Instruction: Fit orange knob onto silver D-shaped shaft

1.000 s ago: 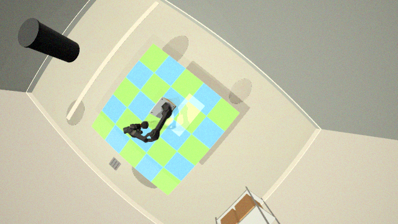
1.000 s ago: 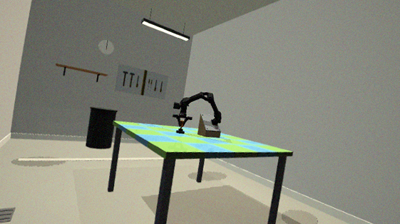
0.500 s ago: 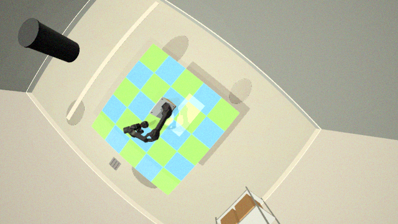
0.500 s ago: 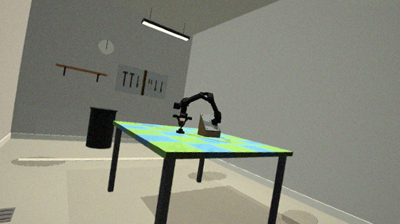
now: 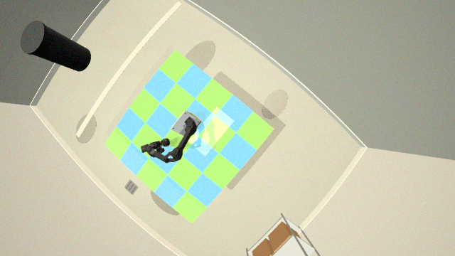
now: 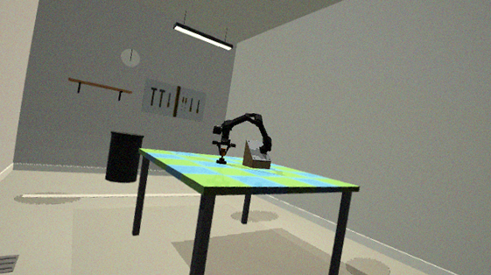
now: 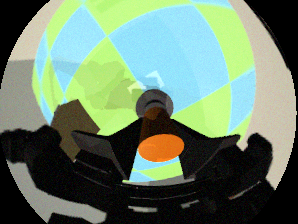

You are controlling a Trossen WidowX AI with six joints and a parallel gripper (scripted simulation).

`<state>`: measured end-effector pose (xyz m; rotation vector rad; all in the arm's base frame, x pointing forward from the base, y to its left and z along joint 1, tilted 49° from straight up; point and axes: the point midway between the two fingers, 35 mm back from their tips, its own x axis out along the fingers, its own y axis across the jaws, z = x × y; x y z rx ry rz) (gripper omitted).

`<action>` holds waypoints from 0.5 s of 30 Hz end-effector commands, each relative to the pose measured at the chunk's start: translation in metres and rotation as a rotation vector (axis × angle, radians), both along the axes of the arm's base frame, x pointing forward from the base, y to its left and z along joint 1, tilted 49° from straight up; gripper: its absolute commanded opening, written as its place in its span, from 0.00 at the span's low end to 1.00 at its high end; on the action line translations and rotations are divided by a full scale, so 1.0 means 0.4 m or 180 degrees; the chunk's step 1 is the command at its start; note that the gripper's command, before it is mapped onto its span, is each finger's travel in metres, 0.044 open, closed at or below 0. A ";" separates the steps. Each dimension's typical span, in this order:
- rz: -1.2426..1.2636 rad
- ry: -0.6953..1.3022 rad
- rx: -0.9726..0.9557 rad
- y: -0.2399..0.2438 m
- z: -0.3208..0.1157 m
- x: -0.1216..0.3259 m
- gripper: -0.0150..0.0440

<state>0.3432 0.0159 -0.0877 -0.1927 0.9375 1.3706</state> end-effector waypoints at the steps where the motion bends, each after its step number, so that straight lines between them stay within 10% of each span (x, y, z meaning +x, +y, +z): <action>1: 0.0005 -0.0015 0.0012 -0.004 0.005 0.004 0.25; 15: 0.0446 -0.0513 0.0069 -0.003 0.001 0.005 0.25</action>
